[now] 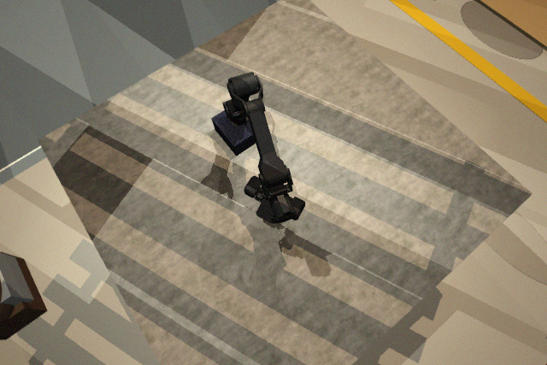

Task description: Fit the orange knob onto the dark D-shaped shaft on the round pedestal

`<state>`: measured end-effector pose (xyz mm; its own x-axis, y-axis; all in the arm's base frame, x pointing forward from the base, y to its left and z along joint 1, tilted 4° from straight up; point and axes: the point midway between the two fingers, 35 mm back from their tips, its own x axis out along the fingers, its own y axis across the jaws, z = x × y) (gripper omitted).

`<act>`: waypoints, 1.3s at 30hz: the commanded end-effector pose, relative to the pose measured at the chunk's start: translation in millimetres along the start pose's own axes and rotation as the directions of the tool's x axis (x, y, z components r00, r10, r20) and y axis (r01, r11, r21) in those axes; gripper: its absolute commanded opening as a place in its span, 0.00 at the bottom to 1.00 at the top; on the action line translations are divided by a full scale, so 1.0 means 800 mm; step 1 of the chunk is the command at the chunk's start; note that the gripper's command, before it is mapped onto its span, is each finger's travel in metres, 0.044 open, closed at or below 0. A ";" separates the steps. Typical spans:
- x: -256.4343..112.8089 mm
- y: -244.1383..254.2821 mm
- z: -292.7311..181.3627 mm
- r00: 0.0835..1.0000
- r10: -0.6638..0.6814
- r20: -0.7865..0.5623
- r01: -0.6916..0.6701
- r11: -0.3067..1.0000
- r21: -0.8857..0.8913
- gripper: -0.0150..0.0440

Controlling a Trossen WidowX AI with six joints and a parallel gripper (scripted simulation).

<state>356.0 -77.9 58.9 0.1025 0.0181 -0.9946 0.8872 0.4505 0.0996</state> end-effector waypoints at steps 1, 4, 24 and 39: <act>-0.003 0.000 0.000 1.000 0.002 0.001 -0.002 1.000 0.004 0.25; -0.005 -0.001 -0.001 1.000 0.002 0.001 -0.002 1.000 0.004 0.25; -0.003 -0.004 -0.004 1.000 0.002 0.000 -0.002 0.977 0.212 0.25; -0.006 0.001 0.001 1.000 0.002 0.001 -0.003 0.977 0.211 0.25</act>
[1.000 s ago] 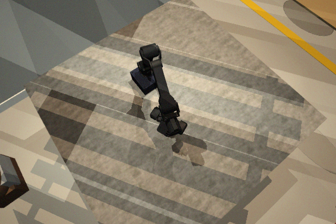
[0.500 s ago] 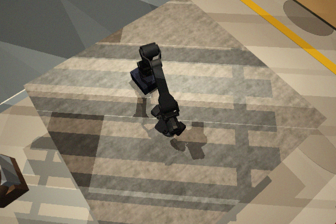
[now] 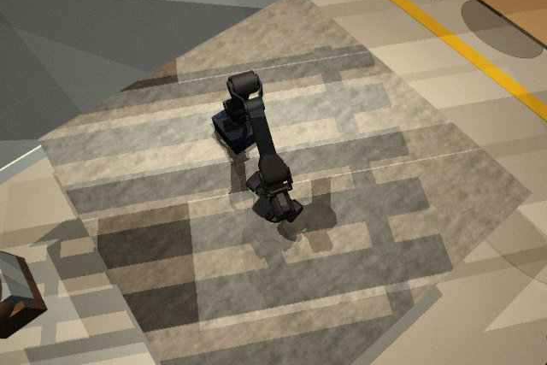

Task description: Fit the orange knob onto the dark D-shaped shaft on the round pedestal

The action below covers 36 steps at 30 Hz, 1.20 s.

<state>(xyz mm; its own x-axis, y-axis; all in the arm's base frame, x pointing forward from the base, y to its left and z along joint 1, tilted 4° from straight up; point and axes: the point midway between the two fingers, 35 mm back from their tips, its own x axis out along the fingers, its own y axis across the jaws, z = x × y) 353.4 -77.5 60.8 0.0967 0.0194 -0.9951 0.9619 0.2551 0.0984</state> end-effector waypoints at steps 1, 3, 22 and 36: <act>-0.001 0.004 0.002 1.000 0.008 0.003 -0.008 1.000 0.004 0.25; 0.002 0.003 0.001 1.000 0.008 0.003 -0.008 1.000 0.004 0.25; 0.004 -0.001 -0.001 1.000 0.007 0.003 -0.007 1.000 0.004 0.25; -0.002 -0.004 -0.002 1.000 0.007 0.003 -0.008 0.980 0.201 0.25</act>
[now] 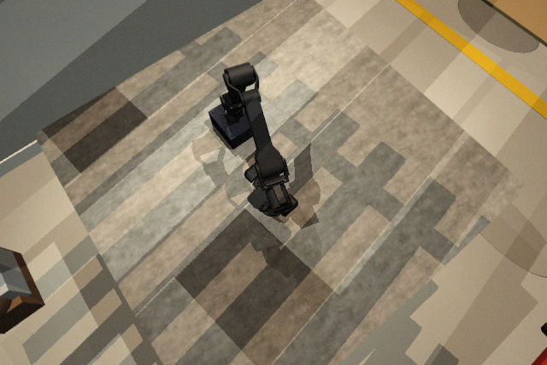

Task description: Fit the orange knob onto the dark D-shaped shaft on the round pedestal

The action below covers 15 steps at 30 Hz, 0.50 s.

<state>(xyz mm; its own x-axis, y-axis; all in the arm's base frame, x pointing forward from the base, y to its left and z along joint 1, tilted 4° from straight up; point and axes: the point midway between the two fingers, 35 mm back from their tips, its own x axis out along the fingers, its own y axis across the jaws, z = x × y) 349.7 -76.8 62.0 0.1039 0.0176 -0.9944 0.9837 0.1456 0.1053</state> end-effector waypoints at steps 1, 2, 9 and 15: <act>0.000 0.000 0.000 1.000 0.001 -0.001 0.000 0.995 0.101 0.25; 0.001 0.001 0.000 1.000 0.001 -0.001 -0.001 0.995 0.101 0.25; 0.002 0.003 0.001 1.000 0.001 -0.001 -0.001 0.995 0.101 0.25; -0.001 0.007 0.002 1.000 0.001 -0.001 -0.001 0.995 0.101 0.25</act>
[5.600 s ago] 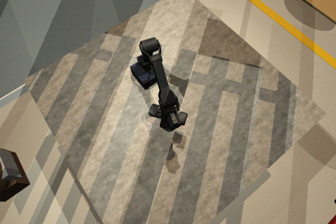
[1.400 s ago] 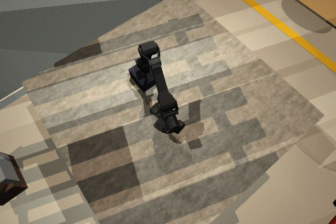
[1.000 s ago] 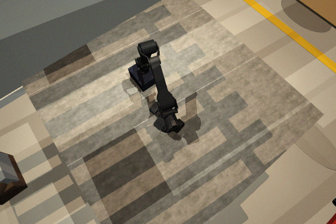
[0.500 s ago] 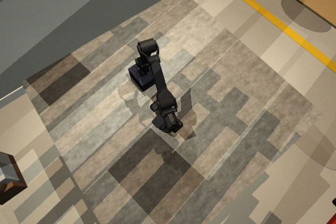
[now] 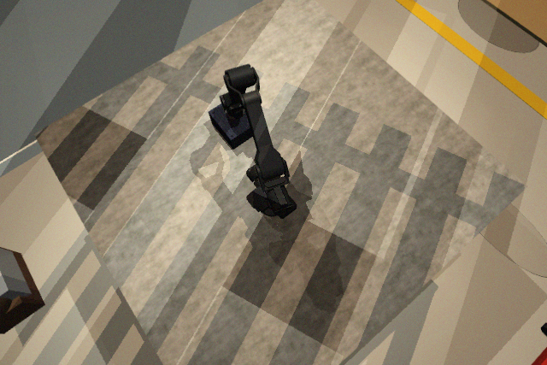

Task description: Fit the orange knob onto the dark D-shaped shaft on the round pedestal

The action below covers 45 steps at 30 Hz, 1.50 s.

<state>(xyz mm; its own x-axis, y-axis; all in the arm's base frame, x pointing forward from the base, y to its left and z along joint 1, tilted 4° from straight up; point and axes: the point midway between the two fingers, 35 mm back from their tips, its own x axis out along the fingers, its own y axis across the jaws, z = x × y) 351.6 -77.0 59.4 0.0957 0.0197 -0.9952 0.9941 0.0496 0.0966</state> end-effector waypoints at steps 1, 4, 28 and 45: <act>-0.005 0.006 0.001 1.000 0.009 0.001 -0.009 1.000 0.005 0.25; -0.006 0.008 0.002 1.000 0.009 0.001 -0.009 1.000 0.005 0.25; -0.001 0.004 0.001 1.000 0.009 0.001 -0.009 1.000 0.005 0.25; 0.000 0.002 0.000 1.000 0.009 0.001 -0.009 0.977 0.212 0.25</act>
<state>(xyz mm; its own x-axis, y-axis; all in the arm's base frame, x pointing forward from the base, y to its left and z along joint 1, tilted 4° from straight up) 352.0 -77.2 60.8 0.1018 0.0182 -0.9946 0.9847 -0.1440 0.0981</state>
